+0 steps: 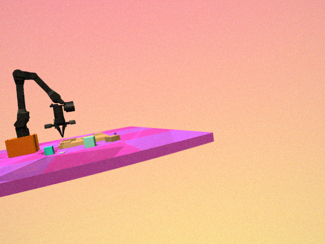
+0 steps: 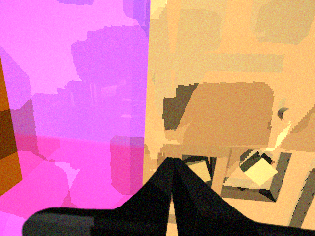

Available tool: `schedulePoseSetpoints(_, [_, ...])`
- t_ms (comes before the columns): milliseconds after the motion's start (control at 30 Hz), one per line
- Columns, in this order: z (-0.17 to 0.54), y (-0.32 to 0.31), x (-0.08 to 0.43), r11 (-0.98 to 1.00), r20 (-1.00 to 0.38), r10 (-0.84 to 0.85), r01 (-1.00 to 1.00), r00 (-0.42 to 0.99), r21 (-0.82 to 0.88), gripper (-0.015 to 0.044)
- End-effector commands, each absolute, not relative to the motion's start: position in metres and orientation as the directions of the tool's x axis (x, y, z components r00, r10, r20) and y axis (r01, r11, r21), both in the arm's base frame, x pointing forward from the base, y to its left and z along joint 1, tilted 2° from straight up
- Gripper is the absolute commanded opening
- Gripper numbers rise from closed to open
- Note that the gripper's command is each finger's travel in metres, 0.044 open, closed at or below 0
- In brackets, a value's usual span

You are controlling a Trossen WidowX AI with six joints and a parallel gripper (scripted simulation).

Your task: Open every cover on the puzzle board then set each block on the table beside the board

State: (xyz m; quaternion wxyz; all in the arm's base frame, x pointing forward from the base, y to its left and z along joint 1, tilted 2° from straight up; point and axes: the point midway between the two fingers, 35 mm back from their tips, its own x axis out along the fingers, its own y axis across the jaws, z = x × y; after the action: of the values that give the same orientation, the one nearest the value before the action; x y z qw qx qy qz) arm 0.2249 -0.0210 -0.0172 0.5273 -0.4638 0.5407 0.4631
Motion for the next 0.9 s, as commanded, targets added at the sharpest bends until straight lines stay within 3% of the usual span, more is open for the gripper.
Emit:
schedulePoseSetpoints(0, [-0.011, -0.02, 0.227, 0.145, -1.0, -0.011, -0.989, -0.006, 0.004, 0.0])
schedulePoseSetpoints(400, [-0.002, -0.021, 0.225, 0.159, -1.0, -0.013, -0.987, -0.013, 0.011, 0.0])
schedulePoseSetpoints(500, [0.001, -0.027, 0.234, 0.399, -1.0, -0.013, -0.917, -0.012, 0.006, 0.0])
schedulePoseSetpoints(700, [0.007, -0.045, 0.258, 0.874, -1.0, -0.014, -0.487, -0.008, -0.008, 0.0])
schedulePoseSetpoints(867, [0.01, -0.062, 0.276, 0.999, -1.0, -0.015, 0.035, -0.006, -0.015, 0.0])
